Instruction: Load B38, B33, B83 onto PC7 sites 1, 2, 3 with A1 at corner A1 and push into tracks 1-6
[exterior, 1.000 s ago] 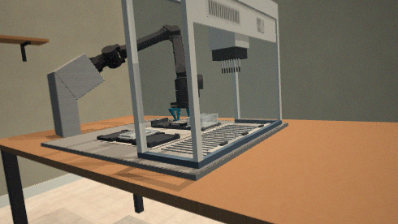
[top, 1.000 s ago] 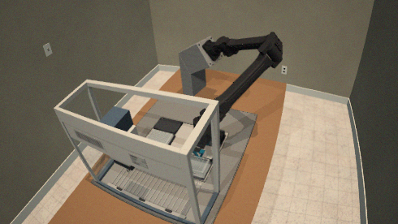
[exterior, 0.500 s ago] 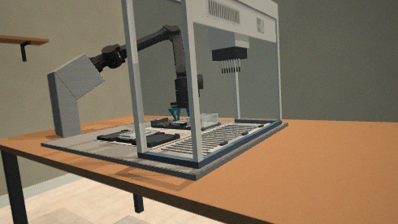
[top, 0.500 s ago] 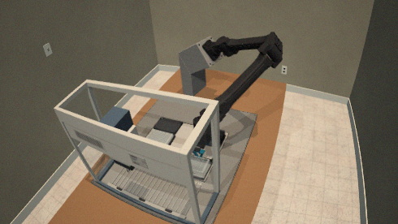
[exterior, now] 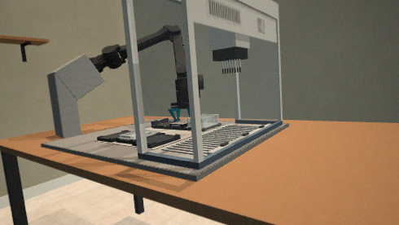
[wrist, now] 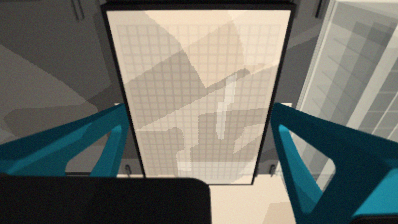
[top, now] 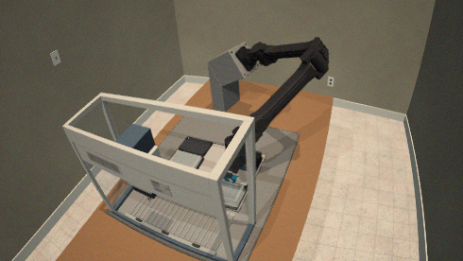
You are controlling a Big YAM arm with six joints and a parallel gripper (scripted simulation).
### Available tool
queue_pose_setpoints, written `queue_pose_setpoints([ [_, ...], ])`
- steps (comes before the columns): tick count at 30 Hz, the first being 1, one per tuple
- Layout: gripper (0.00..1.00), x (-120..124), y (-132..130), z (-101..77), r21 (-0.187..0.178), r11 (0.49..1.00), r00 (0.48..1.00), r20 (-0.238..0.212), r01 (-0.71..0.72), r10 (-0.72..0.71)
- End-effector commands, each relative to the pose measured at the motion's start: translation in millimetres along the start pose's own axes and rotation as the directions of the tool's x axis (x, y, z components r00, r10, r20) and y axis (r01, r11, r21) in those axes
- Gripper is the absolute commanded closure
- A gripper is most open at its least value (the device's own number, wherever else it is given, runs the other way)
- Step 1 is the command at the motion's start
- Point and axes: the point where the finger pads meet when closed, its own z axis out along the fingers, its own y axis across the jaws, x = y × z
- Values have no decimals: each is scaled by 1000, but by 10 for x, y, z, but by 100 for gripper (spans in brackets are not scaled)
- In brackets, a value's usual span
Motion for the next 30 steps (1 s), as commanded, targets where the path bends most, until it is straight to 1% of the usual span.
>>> queue_pose_setpoints([
  [1, 4, -24, -77, -60, 17, 1000, 1000, 4, 6, -6],
  [5, 4, -24, -77, -60, 17, 1000, 1000, 4, 6, -6],
  [6, 4, -5, -111, -217, 33, 999, 1000, 0, 4, -4],
  [13, 4, -7, -100, -449, 32, 999, 1000, 1, 4, -4],
  [15, 4, -7, -100, -449, 32, 999, 1000, 1, 4, -4],
  [16, 4, 11, 56, -229, -20, 1000, 1000, 0, 1, -1],
  [17, 4, -3, 21, -338, -5, 1000, 1000, 1, 3, -3],
  [18, 4, -5, -74, -520, 26, 1000, 1000, 1, 3, -4],
  [19, 4, -3, -90, -581, 31, 1000, 1000, 1, 3, -3],
  [28, 4, -4, -79, -878, 31, 1000, 1000, 1, 4, -4],
  [29, 4, -15, -69, -896, 28, 1000, 1000, 1, 5, -5],
  [30, 4, -16, -42, -878, 18, 1000, 1000, 2, 5, -5],
])
